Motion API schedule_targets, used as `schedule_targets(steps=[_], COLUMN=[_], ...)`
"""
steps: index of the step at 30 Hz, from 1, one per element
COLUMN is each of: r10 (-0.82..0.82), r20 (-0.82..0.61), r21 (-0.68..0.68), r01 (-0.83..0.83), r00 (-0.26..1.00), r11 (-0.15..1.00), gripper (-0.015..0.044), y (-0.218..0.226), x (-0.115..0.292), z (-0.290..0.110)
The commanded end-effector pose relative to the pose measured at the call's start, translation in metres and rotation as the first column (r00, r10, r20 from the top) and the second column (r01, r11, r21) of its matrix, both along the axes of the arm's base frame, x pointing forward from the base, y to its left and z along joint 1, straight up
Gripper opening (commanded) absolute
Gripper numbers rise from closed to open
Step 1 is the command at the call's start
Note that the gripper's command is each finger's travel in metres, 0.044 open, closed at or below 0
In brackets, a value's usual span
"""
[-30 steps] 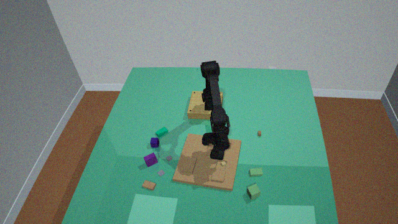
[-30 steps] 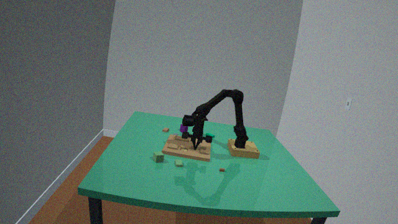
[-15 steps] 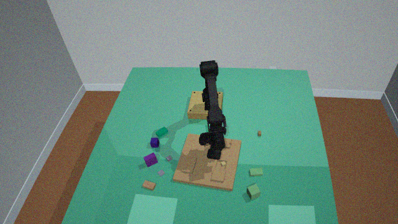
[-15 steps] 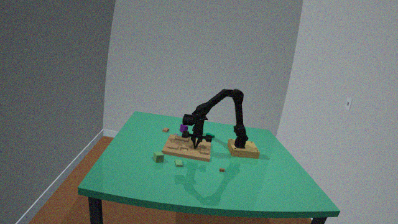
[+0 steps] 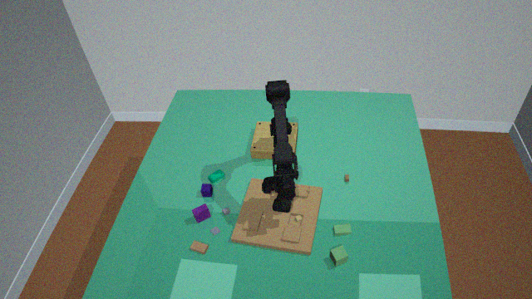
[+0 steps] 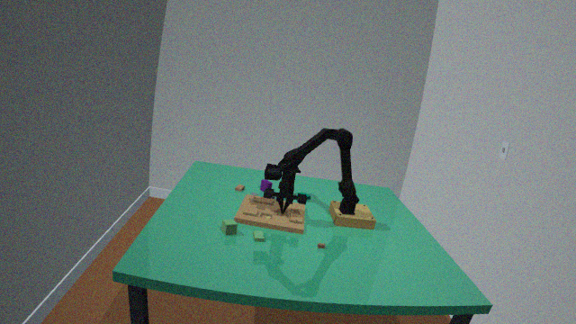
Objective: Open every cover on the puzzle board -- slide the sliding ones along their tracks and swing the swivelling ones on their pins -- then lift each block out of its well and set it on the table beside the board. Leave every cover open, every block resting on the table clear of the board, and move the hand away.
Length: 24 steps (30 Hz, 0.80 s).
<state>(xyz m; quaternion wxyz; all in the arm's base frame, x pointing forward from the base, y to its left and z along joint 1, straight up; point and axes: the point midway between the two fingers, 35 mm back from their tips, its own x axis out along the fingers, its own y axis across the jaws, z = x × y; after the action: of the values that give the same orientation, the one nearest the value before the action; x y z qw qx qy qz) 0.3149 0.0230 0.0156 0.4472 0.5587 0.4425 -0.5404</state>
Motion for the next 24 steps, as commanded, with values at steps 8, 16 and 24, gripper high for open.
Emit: schedule_targets(steps=[8, 16, 24], r10=[0.0, 0.0, 0.0], r20=[0.002, 0.002, 0.002], r21=[-0.005, -0.005, -0.006], r01=[0.0, 0.0, 0.0], r00=[1.0, 1.0, 1.0], r11=[1.0, 1.0, 1.0], gripper=[0.0, 0.0, 0.0], y=[-0.012, -0.02, -0.027], x=[-0.002, -0.004, -0.006], z=[-0.001, -0.001, -0.001])
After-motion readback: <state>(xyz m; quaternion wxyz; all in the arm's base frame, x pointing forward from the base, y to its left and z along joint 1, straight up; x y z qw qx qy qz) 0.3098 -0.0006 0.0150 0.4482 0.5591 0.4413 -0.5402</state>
